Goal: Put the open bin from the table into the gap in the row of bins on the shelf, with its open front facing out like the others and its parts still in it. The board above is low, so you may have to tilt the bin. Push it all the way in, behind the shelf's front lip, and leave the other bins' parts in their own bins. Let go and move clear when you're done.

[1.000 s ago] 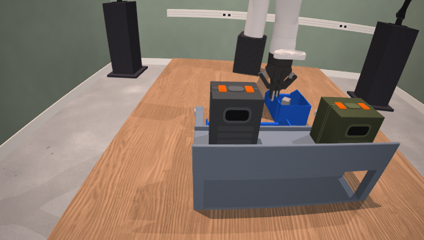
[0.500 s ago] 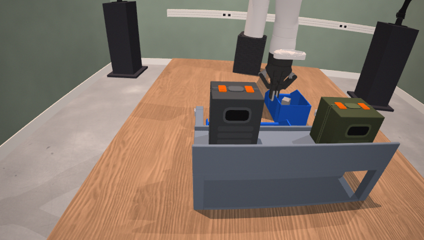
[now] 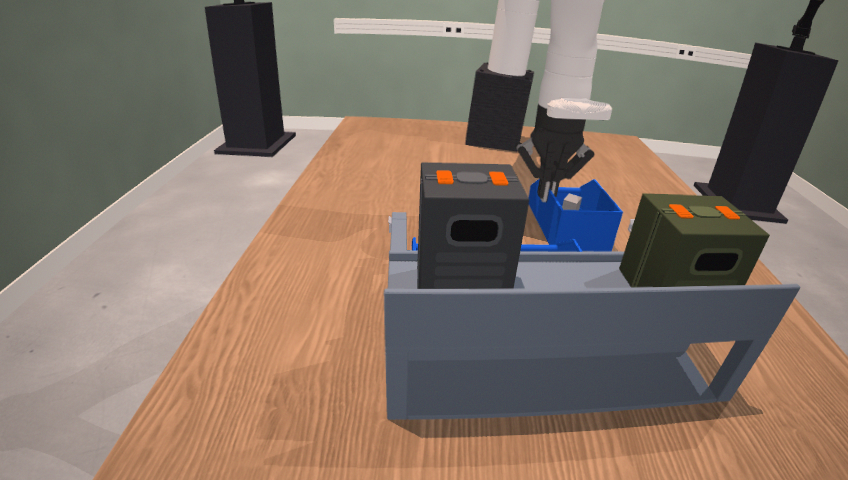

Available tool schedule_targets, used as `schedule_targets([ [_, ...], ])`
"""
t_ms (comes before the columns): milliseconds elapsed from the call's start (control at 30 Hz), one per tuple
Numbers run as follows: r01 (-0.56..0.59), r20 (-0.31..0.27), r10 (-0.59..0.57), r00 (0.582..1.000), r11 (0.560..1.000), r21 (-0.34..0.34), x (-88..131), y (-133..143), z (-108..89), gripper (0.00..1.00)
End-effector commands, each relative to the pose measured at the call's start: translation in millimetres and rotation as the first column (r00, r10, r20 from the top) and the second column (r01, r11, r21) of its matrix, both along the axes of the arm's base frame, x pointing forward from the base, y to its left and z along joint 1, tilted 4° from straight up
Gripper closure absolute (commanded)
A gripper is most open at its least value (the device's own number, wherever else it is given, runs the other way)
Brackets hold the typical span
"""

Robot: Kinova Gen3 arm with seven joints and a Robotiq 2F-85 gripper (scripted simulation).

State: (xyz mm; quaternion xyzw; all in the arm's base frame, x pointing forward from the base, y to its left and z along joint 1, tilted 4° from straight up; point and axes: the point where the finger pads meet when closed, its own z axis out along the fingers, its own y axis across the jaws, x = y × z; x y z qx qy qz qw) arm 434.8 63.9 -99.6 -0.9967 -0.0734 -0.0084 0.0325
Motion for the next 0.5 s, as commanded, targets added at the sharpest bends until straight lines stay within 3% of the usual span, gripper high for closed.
schedule_targets([
  [0,-0.001,0.001,0.001,1.000,1.000,0.002,0.4,1.3,-0.4,0.90],
  [467,-0.001,0.001,0.001,1.000,1.000,0.002,0.6,1.3,0.2,0.90],
])
